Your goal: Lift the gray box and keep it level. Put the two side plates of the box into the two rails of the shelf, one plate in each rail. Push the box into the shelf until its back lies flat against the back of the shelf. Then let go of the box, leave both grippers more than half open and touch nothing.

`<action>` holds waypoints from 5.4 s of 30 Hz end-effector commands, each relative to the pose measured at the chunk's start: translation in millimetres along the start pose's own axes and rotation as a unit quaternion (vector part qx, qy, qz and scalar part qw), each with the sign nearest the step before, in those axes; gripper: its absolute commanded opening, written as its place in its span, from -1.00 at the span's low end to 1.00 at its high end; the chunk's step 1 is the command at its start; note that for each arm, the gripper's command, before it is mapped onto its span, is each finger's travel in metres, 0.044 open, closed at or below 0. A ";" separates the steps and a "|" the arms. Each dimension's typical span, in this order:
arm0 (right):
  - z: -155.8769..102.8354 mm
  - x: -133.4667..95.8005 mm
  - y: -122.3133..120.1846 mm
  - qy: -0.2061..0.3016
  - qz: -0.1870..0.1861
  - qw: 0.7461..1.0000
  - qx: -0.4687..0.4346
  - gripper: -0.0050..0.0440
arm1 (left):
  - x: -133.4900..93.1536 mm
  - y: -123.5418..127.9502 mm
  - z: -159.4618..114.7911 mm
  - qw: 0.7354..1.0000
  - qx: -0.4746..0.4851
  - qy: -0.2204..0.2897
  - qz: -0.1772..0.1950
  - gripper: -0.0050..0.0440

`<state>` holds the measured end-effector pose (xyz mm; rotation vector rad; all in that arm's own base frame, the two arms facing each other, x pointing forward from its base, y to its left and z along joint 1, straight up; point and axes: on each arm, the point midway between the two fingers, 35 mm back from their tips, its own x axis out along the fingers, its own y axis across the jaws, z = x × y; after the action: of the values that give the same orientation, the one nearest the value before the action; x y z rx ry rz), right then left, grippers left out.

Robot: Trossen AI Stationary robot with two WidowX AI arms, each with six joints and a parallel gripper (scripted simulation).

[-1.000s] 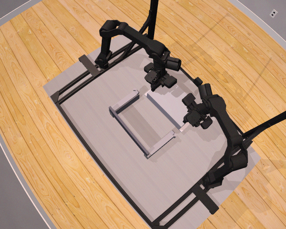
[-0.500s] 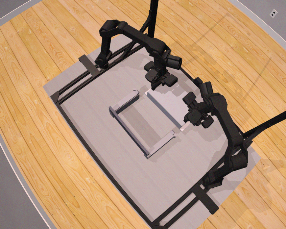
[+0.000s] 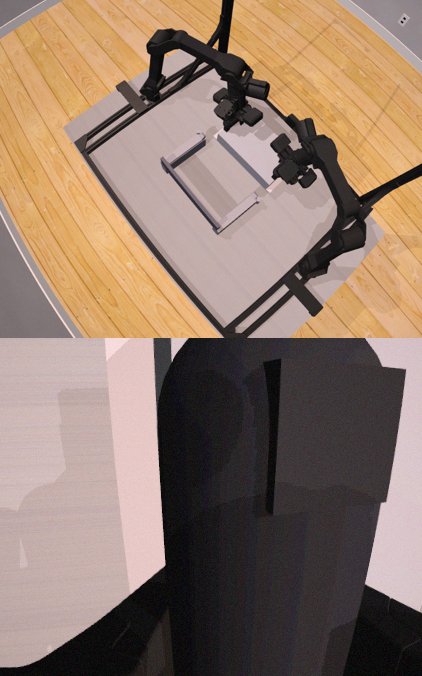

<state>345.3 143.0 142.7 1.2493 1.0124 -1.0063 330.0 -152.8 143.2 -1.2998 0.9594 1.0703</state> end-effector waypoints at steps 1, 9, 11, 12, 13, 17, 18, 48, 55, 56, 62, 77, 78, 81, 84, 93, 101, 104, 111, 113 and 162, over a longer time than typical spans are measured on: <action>0.5 -19.0 10.4 0.007 0.023 1.000 0.004 -0.80 | -18.1 -12.0 0.3 1.000 -0.003 0.010 -0.021 -0.80; 8.6 -39.7 6.2 0.007 0.023 1.000 0.004 -0.80 | -34.5 -22.2 13.1 1.000 -0.003 0.010 -0.021 -0.80; 11.0 -44.3 4.3 0.007 0.023 1.000 0.006 -0.80 | -37.8 -24.9 16.8 1.000 0.000 0.011 -0.021 -0.80; 11.0 -44.3 4.3 0.007 0.023 1.000 0.006 -0.80 | -37.8 -24.9 16.8 1.000 0.000 0.011 -0.021 -0.80; 11.0 -44.3 4.3 0.007 0.023 1.000 0.006 -0.80 | -37.8 -24.9 16.8 1.000 0.000 0.011 -0.021 -0.80; 17.2 -55.8 -1.4 0.003 0.023 1.000 0.020 -0.80 | -45.9 -31.7 27.1 1.000 0.014 0.015 -0.022 -0.80; 18.8 -58.8 -2.9 0.002 0.023 0.999 0.024 -0.80 | -48.0 -33.4 29.9 0.999 0.017 0.016 -0.022 -0.80; 21.2 -63.2 -5.3 0.000 0.023 0.999 0.029 -0.80 | -51.2 -35.8 34.0 0.999 0.023 0.017 -0.023 -0.80; 21.2 -63.2 -5.3 0.000 0.023 0.999 0.029 -0.80 | -51.2 -35.8 34.0 0.999 0.023 0.017 -0.023 -0.80; 21.2 -63.2 -5.3 0.000 0.023 0.999 0.029 -0.80 | -51.2 -35.8 34.0 0.999 0.023 0.017 -0.023 -0.80; 20.6 -59.5 -6.0 0.000 0.022 0.999 0.029 -0.80 | -47.4 -35.2 33.4 0.999 0.023 0.017 -0.023 -0.80; 18.6 -45.2 -9.3 0.000 0.022 0.999 0.029 -0.80 | -33.0 -32.5 31.3 0.999 0.023 0.017 -0.022 -0.80; 18.4 -44.1 -9.6 0.000 0.022 0.999 0.029 -0.80 | -31.9 -32.2 31.2 0.999 0.023 0.017 -0.022 -0.80; 18.3 -43.0 -9.9 0.000 0.022 0.999 0.029 -0.80 | -30.8 -32.0 31.0 0.999 0.023 0.017 -0.022 -0.80; 17.9 -39.8 -10.8 0.000 0.022 0.999 0.029 -0.80 | -27.5 -31.2 30.6 0.999 0.023 0.017 -0.022 -0.80; 16.8 -30.0 -13.8 0.000 0.022 0.999 0.029 -0.80 | -17.6 -28.6 29.4 0.999 0.023 0.017 -0.022 -0.80; 16.1 -23.5 -16.0 0.000 0.022 0.999 0.029 -0.80 | -11.0 -26.7 28.8 0.999 0.023 0.017 -0.022 -0.80; 15.8 -20.3 -17.1 0.000 0.022 0.999 0.029 -0.80 | -7.8 -25.7 28.5 0.999 0.023 0.017 -0.022 -0.80; 15.5 -16.6 -18.5 0.000 0.022 0.999 0.029 -0.80 | -4.0 -24.4 28.2 0.999 0.023 0.017 -0.022 -0.80; 15.5 -16.6 -18.5 0.000 0.022 0.999 0.029 -0.80 | -4.0 -24.4 28.2 0.999 0.023 0.017 -0.022 -0.80; 35.8 -13.8 -19.3 0.000 0.022 0.999 0.029 -0.80 | -1.0 -24.3 48.4 0.999 0.023 0.017 -0.022 -0.80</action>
<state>324.1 111.9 143.2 1.2913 0.9701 -1.0357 351.1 -108.9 143.8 -1.2821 0.9837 1.0144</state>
